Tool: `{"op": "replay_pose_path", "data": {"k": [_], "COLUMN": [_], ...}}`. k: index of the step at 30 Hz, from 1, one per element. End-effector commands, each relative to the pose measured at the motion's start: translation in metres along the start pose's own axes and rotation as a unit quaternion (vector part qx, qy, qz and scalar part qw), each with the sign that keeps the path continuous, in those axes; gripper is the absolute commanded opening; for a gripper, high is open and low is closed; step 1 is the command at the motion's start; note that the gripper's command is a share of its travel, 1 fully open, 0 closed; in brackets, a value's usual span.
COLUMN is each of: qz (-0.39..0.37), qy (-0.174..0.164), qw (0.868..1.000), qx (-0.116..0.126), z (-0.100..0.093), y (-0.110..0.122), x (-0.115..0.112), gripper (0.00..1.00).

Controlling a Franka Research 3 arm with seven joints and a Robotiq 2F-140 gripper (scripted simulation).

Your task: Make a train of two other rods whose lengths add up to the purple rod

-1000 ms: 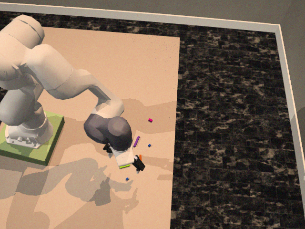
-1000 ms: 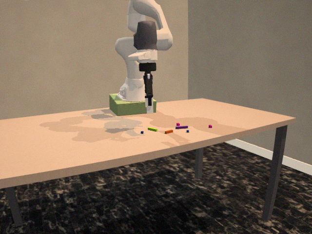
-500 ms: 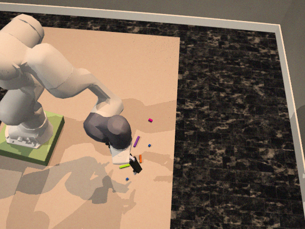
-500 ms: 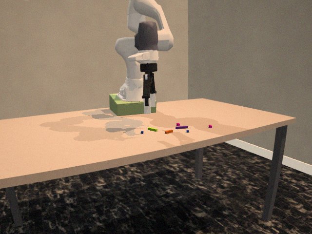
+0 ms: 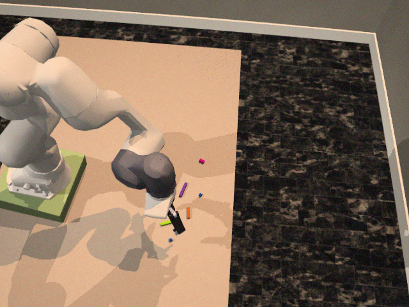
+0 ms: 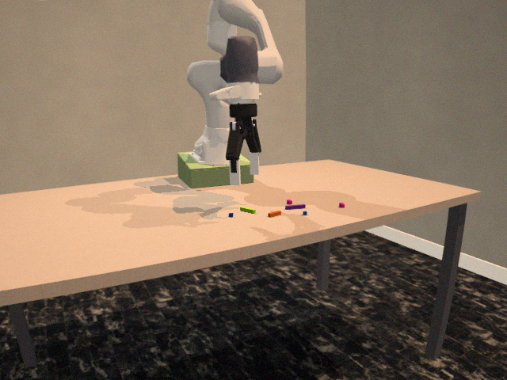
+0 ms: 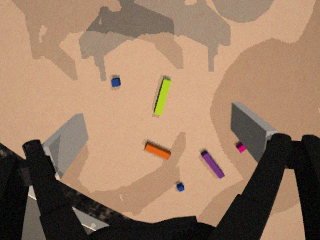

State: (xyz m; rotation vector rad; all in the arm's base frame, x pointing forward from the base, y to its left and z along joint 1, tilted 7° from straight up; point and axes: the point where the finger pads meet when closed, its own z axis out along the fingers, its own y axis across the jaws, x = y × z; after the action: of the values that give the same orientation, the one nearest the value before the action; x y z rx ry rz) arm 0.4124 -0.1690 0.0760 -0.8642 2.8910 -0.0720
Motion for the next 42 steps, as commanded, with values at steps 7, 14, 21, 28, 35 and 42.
{"op": "replay_pose_path", "data": {"k": [7,14,21,28,35,42], "qz": [0.127,0.165,0.169,0.169,0.169,0.169], "qy": [0.008,0.008,0.008,0.008,0.008,0.008], "qw": [0.992,0.986,0.986,0.986,0.986,0.986], "qx": [0.008,0.008,0.008,0.008,0.008,0.008], "z": [0.0013,0.0021,0.0022,0.0022,0.0022,0.0022], "y": [0.0040,0.0064,0.0067,0.0067,0.0067,0.0067], "x": [-0.0013,-0.0019,-0.0020,-0.0020,-0.0020,-0.0020], "gripper": [1.00,1.00,0.15,0.15,0.15,0.15]}}
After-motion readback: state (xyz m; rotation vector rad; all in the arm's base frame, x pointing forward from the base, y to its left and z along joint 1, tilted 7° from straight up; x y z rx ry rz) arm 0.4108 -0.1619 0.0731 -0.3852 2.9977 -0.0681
